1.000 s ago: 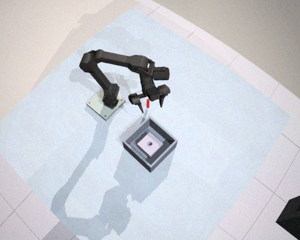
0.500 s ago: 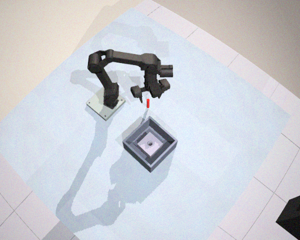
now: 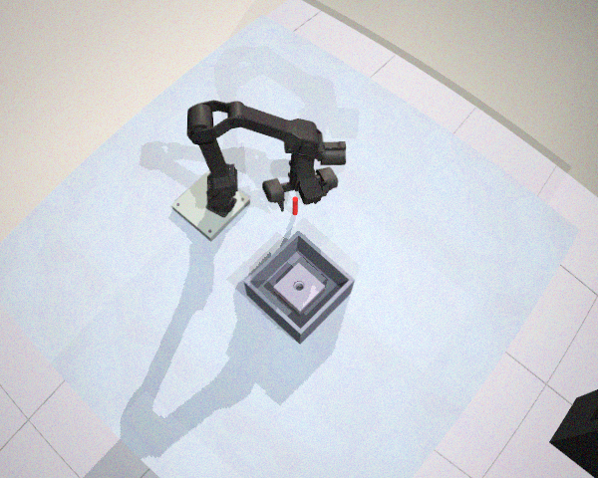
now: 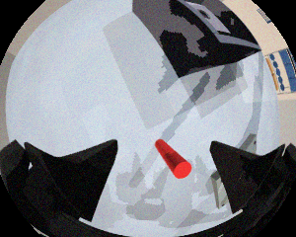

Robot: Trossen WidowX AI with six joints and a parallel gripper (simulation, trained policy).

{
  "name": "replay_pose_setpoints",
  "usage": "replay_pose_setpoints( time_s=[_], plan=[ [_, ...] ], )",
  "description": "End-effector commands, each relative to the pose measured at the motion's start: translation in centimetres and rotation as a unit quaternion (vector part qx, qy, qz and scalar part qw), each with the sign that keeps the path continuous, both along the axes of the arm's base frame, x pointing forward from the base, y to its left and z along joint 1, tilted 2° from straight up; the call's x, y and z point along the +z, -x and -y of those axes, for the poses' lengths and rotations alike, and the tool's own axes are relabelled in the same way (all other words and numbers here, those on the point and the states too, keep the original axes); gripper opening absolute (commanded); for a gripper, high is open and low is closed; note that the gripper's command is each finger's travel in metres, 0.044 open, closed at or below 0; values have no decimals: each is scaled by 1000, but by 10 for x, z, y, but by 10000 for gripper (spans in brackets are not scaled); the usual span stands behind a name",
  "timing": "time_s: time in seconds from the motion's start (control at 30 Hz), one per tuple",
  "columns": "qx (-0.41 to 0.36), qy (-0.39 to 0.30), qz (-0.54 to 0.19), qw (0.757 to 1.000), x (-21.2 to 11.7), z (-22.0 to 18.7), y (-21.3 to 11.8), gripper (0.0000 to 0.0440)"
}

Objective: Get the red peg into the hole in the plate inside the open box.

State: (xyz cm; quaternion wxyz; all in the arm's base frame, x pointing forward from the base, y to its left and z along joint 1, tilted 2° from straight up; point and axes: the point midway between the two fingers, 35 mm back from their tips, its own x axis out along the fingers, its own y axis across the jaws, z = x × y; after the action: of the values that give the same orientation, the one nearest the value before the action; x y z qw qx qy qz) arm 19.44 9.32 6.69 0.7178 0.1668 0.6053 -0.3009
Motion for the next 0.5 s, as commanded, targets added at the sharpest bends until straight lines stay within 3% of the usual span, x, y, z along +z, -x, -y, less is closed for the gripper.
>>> replay_pose_setpoints(
  time_s=[0.0, 0.13, 0.47],
  plan=[
    [-2, 2, -5, 1000, -18, 1, 4, 440],
    [-1, 2, -10, 1000, -30, 2, 5, 413],
    [-14, -1, -36, 999, -49, 4, 9, 154]
  ],
)
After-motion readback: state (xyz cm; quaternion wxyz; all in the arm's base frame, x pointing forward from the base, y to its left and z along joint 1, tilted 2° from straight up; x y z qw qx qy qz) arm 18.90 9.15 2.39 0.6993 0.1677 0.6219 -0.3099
